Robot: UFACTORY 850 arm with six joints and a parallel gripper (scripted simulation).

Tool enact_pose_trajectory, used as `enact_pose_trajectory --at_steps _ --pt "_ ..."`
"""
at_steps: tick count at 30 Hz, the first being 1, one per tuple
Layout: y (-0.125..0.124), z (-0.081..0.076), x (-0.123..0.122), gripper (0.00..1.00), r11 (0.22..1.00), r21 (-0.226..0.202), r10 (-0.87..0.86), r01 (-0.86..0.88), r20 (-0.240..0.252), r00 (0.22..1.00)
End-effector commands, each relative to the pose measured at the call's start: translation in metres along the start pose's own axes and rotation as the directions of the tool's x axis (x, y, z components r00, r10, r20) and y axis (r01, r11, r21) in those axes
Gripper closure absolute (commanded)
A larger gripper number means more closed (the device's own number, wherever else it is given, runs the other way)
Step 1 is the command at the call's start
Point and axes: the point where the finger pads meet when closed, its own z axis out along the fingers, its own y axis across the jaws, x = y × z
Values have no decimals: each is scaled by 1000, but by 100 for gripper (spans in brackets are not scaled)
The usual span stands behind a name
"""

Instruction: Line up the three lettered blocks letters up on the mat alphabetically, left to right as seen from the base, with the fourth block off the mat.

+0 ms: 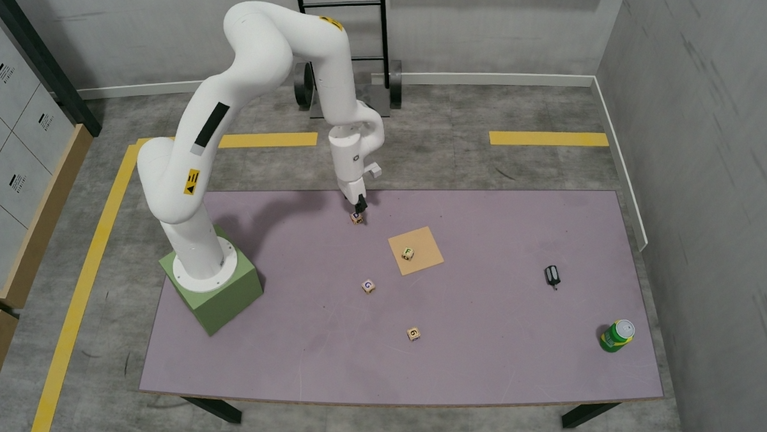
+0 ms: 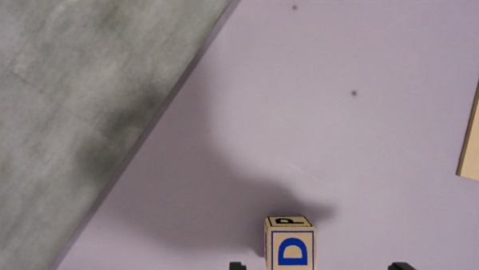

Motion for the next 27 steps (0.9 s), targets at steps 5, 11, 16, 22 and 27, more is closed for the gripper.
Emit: enact_pose_trajectory --at_steps 5,11,16,22,27 --pt "0 0 1 31 1000 0 0 0 -7 1000" --pt "0 0 1 31 1000 0 0 0 -7 1000" --pt "0 1 1 31 1000 0 0 0 -7 1000" --pt "0 3 1 31 1000 0 0 0 -8 1000" --pt "0 5 1 31 1000 0 0 0 -8 1000"
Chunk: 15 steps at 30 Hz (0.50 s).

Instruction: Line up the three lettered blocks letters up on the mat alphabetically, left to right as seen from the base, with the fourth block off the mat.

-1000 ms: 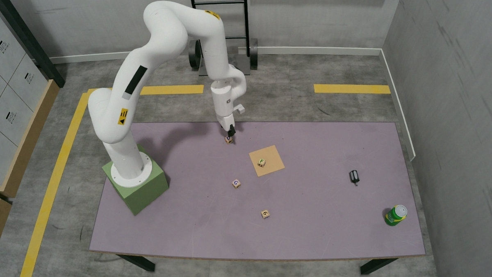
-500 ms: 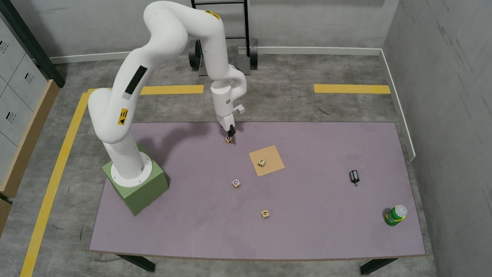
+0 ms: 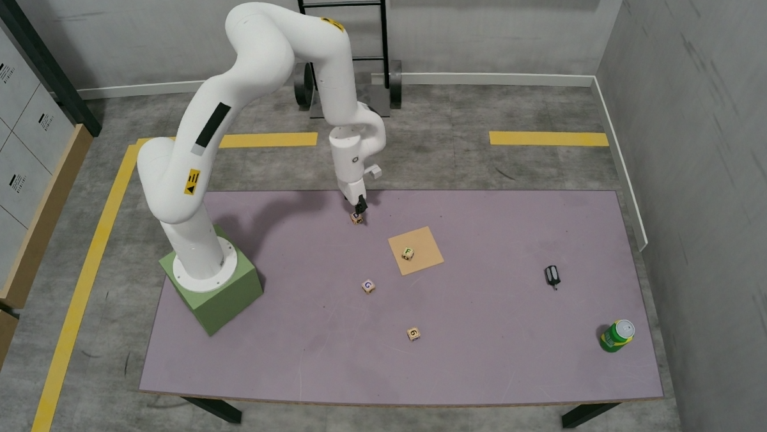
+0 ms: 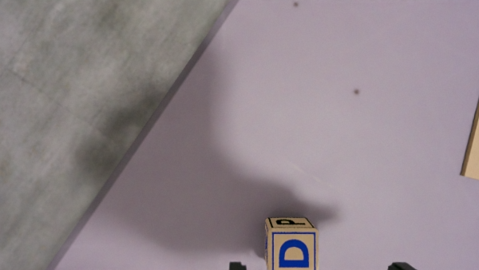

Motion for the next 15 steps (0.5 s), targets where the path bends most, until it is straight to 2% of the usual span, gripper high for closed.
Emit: enact_pose_trajectory --at_steps 1,15 --pt "0 2 1 31 1000 0 0 0 -11 1000" --pt "0 16 0 31 1000 0 0 0 -11 1000"
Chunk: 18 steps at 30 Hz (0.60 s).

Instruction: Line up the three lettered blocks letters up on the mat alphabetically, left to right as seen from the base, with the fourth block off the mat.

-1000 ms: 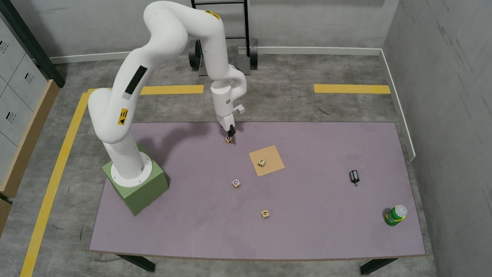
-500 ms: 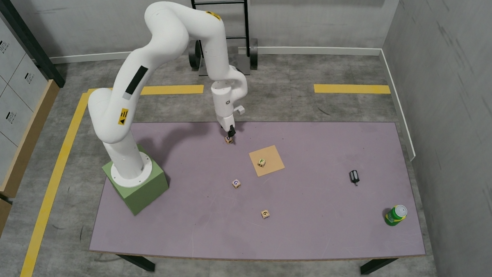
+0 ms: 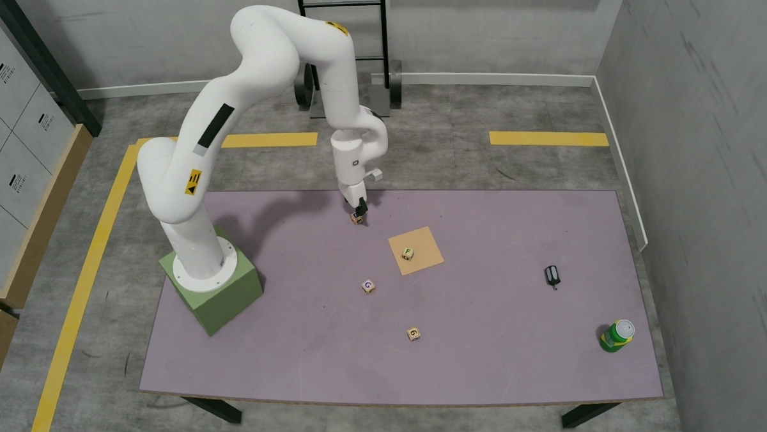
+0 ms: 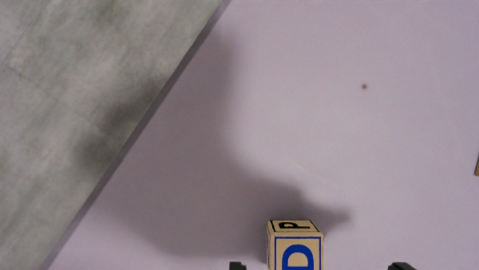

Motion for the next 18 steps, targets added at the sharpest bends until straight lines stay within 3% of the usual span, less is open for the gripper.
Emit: enact_pose_trajectory --at_steps 1,18 --pt "0 5 0 31 1000 -2 0 0 -23 1000" --pt "0 33 0 31 1000 -2 0 0 -23 1000"
